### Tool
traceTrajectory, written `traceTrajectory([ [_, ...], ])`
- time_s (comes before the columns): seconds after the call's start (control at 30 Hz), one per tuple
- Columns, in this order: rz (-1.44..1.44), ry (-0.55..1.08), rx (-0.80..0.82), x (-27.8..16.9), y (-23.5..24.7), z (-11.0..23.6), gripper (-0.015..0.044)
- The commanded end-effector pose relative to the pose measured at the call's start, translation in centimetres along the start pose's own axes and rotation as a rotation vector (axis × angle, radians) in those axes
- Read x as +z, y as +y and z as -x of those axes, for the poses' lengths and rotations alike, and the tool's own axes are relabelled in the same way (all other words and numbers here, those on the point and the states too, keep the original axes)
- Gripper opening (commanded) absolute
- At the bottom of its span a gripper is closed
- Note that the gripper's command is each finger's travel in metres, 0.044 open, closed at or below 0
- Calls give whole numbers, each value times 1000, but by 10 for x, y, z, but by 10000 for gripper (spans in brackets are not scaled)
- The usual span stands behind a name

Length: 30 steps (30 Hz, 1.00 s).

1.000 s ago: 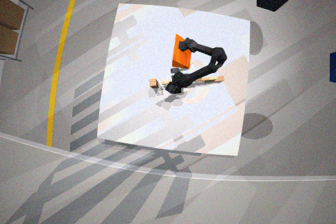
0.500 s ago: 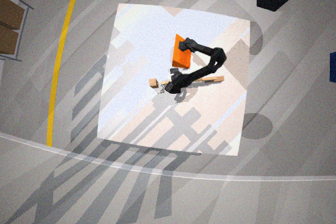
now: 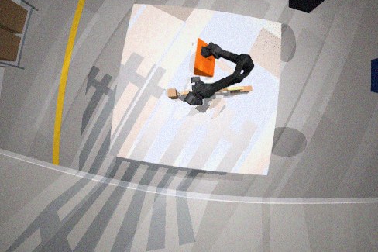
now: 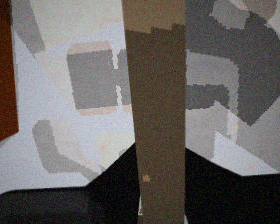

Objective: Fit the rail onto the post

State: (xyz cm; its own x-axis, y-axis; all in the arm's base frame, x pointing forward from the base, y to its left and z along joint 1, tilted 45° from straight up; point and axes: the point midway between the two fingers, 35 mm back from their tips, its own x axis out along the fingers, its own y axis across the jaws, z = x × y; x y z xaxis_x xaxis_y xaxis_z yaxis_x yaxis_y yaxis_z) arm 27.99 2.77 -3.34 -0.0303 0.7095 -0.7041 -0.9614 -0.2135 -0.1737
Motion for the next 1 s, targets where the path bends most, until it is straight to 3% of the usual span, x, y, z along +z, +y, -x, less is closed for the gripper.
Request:
traceTrajectory([
  [0.0, 3, 6, -7, -3, -2, 2, 0],
  [0.97, 4, 6, -7, -11, -2, 3, 0],
])
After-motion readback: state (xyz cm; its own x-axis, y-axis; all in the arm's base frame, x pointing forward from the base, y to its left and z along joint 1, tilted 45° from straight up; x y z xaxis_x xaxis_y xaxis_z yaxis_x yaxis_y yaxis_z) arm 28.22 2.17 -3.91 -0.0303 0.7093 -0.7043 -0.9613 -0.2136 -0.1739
